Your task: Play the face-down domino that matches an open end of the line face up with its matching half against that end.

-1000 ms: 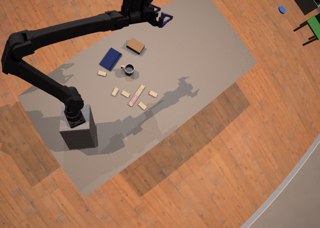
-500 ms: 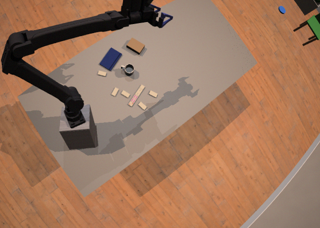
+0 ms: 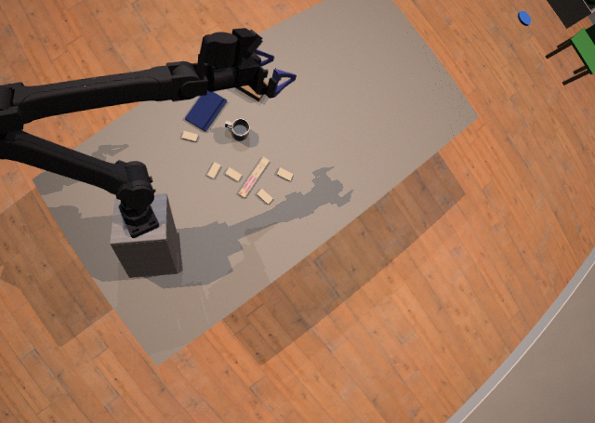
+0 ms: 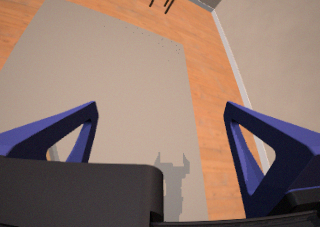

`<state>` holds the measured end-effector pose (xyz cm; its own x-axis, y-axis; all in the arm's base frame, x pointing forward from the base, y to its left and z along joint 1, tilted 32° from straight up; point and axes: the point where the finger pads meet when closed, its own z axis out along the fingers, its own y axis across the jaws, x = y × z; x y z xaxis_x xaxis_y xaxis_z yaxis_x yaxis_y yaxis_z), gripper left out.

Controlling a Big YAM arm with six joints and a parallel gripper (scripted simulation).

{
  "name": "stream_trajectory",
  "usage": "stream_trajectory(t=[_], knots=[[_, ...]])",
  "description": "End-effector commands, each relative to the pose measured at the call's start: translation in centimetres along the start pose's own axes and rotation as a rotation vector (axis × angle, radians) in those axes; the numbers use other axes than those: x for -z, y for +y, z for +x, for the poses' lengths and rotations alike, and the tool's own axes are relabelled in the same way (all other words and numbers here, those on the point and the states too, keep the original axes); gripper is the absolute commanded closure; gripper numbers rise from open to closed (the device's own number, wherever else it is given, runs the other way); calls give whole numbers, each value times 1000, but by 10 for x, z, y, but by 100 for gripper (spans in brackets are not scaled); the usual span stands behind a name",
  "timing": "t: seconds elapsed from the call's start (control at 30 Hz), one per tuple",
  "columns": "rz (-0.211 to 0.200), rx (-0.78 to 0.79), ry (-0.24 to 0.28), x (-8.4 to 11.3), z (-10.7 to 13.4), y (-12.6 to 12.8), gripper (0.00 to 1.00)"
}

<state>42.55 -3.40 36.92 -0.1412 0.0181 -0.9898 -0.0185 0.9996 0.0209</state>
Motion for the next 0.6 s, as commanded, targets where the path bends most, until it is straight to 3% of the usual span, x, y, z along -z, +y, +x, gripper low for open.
stream_trajectory(t=[0.0,0.13,0.17,0.47,0.57], knots=[[15,18,-72,16,-32,-10,0],[15,18,-72,16,-32,-10,0],[17,5,-46,25,-10,-13,0],[15,13,-58,114,33,-60,0],[15,13,-58,114,33,-60,0]])
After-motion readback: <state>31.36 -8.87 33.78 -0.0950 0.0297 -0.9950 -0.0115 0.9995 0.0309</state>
